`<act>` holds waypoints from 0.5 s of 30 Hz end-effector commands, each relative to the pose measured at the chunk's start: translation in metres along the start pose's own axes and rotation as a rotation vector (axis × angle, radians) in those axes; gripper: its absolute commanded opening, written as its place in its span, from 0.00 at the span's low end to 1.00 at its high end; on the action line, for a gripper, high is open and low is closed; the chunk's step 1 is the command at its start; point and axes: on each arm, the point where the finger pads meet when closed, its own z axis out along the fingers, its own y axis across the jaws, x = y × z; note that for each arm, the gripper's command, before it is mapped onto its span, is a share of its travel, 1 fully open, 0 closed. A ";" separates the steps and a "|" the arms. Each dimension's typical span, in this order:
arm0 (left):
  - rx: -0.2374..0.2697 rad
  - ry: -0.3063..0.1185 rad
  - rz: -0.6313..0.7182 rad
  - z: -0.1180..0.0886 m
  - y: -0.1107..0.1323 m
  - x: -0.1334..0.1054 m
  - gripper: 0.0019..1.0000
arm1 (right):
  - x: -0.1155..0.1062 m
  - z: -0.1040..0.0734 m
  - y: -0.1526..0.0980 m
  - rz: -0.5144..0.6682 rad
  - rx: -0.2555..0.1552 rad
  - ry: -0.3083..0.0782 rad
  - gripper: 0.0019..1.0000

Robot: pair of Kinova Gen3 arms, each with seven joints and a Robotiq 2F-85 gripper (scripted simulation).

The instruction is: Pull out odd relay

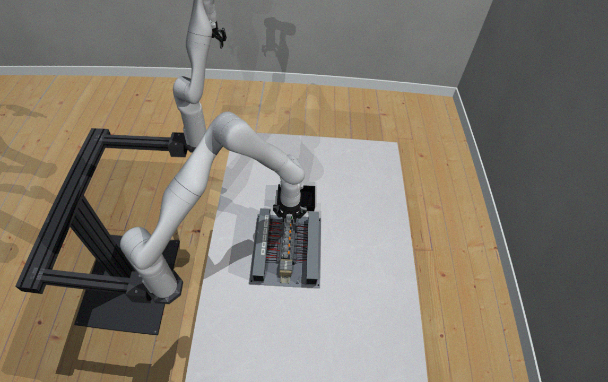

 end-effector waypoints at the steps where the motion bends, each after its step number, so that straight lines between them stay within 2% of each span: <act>1: 0.000 -0.002 0.000 -0.001 0.000 0.000 1.00 | 0.001 -0.001 0.001 0.000 -0.002 0.002 0.35; 15: 0.000 -0.002 0.000 -0.001 0.000 0.000 1.00 | 0.001 -0.006 0.001 0.000 -0.002 0.002 0.35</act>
